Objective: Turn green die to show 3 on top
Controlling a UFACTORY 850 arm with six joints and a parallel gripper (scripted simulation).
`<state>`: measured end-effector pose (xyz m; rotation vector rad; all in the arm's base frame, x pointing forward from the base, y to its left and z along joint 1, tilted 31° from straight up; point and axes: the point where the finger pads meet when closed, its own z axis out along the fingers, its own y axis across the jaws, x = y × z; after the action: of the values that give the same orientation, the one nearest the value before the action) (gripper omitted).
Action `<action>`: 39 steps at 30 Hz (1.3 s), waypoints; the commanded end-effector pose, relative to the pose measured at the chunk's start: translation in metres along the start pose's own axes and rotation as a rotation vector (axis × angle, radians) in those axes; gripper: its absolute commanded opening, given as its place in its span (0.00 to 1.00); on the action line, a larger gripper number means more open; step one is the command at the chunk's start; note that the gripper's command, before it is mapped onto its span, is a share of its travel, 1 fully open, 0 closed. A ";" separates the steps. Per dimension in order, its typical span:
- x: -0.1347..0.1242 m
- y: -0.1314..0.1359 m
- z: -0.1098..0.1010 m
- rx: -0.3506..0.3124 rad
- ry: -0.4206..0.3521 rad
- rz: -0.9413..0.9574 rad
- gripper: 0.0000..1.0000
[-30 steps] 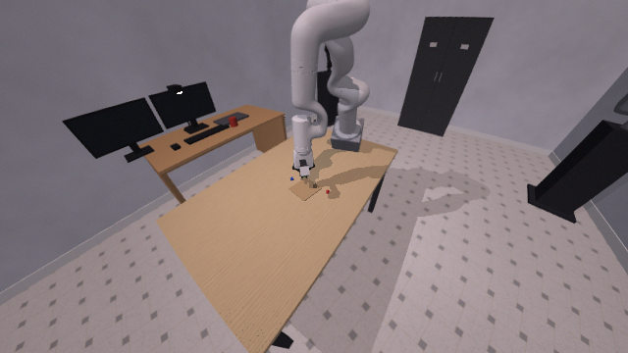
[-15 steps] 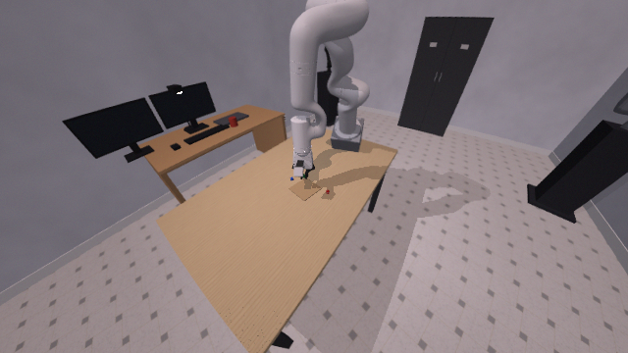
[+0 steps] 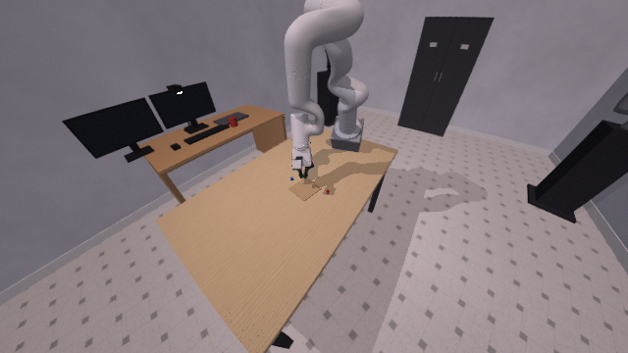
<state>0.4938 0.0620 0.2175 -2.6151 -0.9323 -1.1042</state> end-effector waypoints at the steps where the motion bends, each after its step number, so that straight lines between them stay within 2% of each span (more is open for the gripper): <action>1: -0.003 -0.002 0.001 -0.028 0.172 -0.013 0.11; 4: -0.003 -0.002 0.001 -0.028 0.182 -0.013 0.11; 6: -0.004 -0.002 0.001 -0.026 0.279 -0.016 0.11; 13: -0.006 -0.002 0.000 -0.025 0.428 -0.018 0.11; 18: -0.008 -0.002 -0.001 -0.024 0.568 -0.021 0.11; 20: -0.008 -0.002 -0.001 -0.024 0.568 -0.021 0.11; 25: -0.009 -0.001 -0.002 -0.026 0.635 -0.020 0.11; 39: -0.012 -0.001 0.007 -0.027 0.637 -0.020 0.11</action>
<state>0.4890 0.0590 0.2082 -2.0388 -0.7882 -1.7970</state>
